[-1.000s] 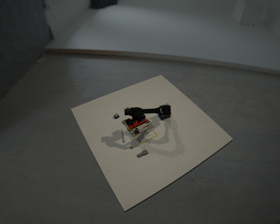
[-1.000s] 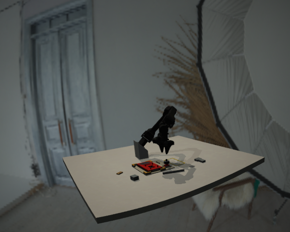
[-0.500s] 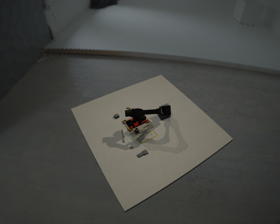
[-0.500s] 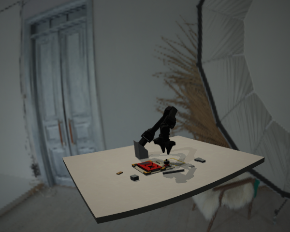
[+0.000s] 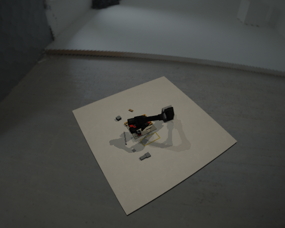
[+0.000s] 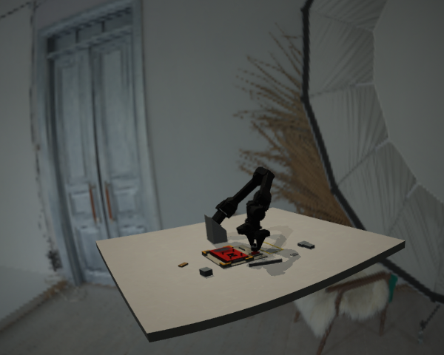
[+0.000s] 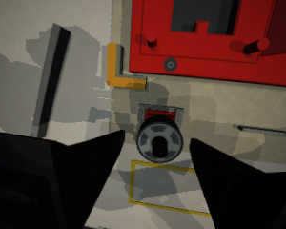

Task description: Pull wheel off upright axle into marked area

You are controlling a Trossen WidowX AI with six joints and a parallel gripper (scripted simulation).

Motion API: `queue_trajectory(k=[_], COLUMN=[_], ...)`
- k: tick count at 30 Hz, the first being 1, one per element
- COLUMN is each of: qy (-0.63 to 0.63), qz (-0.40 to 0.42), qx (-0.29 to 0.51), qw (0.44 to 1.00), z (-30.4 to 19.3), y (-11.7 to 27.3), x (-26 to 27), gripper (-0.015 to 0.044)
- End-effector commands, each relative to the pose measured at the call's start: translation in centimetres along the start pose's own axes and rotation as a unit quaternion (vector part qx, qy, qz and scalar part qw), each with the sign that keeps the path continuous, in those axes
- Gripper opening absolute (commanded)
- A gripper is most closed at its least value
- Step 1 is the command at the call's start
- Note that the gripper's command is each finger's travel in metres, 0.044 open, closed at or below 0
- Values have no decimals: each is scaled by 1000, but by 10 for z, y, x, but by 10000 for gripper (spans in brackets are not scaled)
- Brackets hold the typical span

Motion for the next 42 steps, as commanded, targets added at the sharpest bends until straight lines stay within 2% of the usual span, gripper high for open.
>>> queue_trajectory(k=[1, 3, 6, 16, 22, 42], qy=[-4, -4, -1, -1, -1, -1], qz=[0, 0, 1, 1, 1, 1], qx=[3, 3, 0, 0, 0, 0], qw=[1000, 1000, 1000, 1000, 1000, 1000], z=[0, 0, 0, 0, 0, 1], y=[-4, -4, -1, -1, 0, 7], x=[-2, -2, 0, 0, 0, 0], gripper=[300, 300, 221, 155, 0, 0])
Point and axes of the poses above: the point midway between the two fingers, 35 mm back from their tips, its own y axis back along the fingers, its own x axis across the jaws, z = x × y, the point moved 9 cm from there along y, back along the fingers, and after that the axes turned 7 degrees about y, right-handed, at the moved point
